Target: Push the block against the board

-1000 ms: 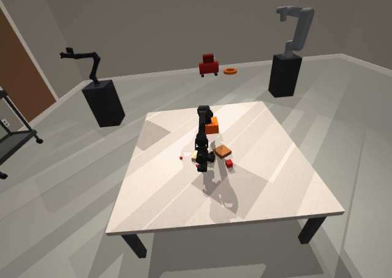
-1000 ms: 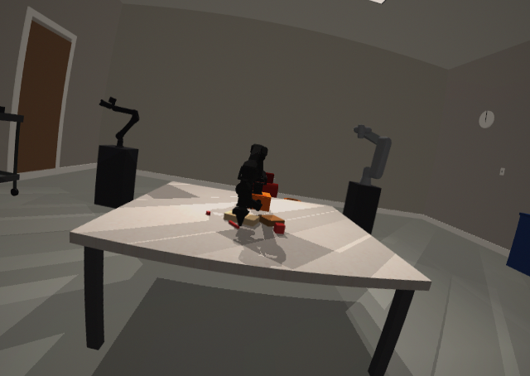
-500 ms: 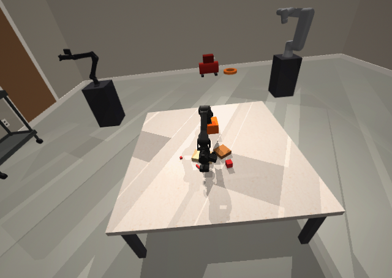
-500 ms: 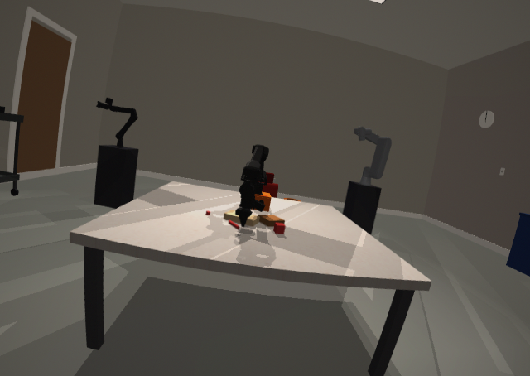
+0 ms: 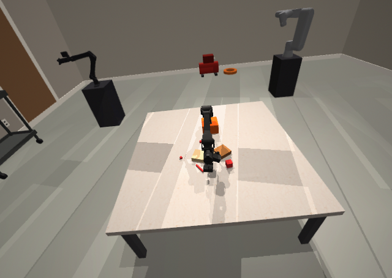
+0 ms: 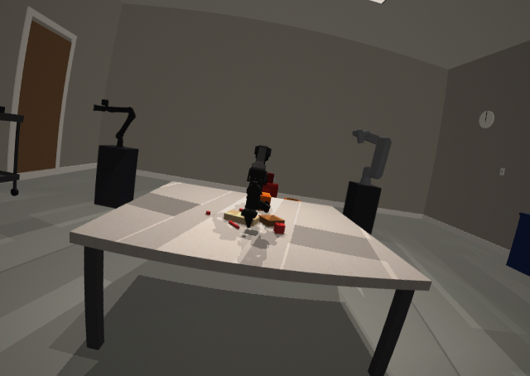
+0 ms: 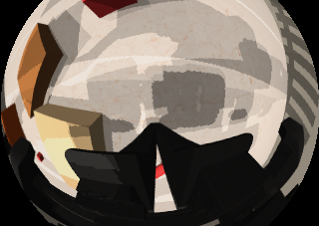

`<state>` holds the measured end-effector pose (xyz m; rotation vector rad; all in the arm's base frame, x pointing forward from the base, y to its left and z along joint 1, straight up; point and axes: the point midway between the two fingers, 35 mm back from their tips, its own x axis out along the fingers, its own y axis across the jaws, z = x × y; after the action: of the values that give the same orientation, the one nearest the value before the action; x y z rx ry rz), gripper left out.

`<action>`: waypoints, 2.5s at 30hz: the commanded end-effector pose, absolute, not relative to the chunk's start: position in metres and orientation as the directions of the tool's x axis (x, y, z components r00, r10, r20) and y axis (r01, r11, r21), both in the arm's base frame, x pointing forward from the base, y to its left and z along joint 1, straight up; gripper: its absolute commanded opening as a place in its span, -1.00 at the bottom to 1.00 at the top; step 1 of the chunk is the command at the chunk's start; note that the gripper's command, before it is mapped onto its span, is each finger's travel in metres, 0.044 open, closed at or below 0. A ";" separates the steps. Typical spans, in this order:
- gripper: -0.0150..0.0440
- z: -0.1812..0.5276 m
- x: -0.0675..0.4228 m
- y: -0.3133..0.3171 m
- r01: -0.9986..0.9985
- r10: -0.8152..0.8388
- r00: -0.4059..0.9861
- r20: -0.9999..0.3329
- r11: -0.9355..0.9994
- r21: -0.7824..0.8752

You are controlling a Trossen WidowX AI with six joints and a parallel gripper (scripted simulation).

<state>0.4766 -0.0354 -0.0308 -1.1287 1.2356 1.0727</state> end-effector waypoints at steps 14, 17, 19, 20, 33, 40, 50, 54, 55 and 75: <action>-0.49 0.023 0.476 -0.034 -0.985 -0.004 0.061 -0.998 0.164 -0.061; -0.49 0.025 0.467 -0.036 -0.964 -0.003 0.060 -0.998 0.259 -0.058; -0.49 0.026 0.461 -0.037 -0.944 -0.003 0.058 -0.998 0.325 -0.056; -0.49 0.026 0.458 -0.038 -0.932 -0.003 0.058 -0.998 0.358 -0.055; -0.49 0.029 0.414 -0.044 -0.684 -0.003 0.050 -0.999 0.728 -0.036; -0.49 0.029 0.387 -0.046 -0.490 -0.002 0.046 -0.999 0.871 -0.024; -0.49 0.025 0.346 -0.047 -0.166 -0.001 0.039 -0.999 0.986 -0.007; -0.49 0.022 0.328 -0.047 -0.028 0.000 0.037 -0.999 1.000 -0.001; -0.49 0.021 0.324 -0.047 0.006 0.000 0.036 -0.999 1.000 0.000; -0.49 -0.040 0.282 -0.046 0.328 0.001 0.029 -1.000 0.945 0.011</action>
<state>0.2911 -0.0478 -0.0072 0.2553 1.4920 -0.2523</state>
